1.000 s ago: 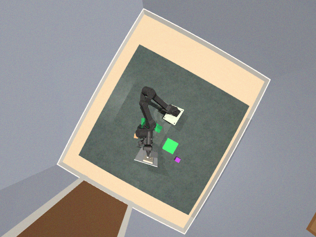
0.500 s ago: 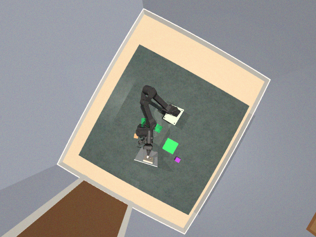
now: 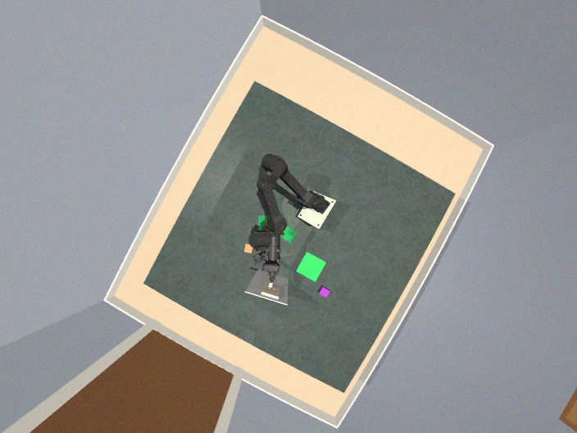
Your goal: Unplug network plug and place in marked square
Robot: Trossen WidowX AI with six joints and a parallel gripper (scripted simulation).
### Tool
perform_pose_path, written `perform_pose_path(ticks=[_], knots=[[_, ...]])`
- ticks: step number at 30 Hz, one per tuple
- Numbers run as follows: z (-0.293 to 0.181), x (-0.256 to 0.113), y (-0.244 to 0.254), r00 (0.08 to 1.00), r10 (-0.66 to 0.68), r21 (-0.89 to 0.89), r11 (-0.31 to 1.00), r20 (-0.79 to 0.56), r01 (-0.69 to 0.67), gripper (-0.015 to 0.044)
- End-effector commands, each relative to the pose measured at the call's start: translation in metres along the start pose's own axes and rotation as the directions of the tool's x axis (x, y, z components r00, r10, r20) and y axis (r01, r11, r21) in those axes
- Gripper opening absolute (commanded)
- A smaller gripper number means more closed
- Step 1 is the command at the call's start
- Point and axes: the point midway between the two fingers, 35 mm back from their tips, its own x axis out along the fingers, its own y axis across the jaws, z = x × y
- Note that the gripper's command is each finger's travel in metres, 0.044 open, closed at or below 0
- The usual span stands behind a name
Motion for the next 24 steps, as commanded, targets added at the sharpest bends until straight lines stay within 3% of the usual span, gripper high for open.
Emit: perform_pose_path(ticks=[1, 24], knots=[[0.0, -0.004, 0.002, 1.0, 0.007, 0.0, 1.0, 0.001, -0.007, 0.0], [-0.005, -0.014, 0.002, 1.0, 0.007, 0.0, 1.0, 0.0, -0.007, 0.0]])
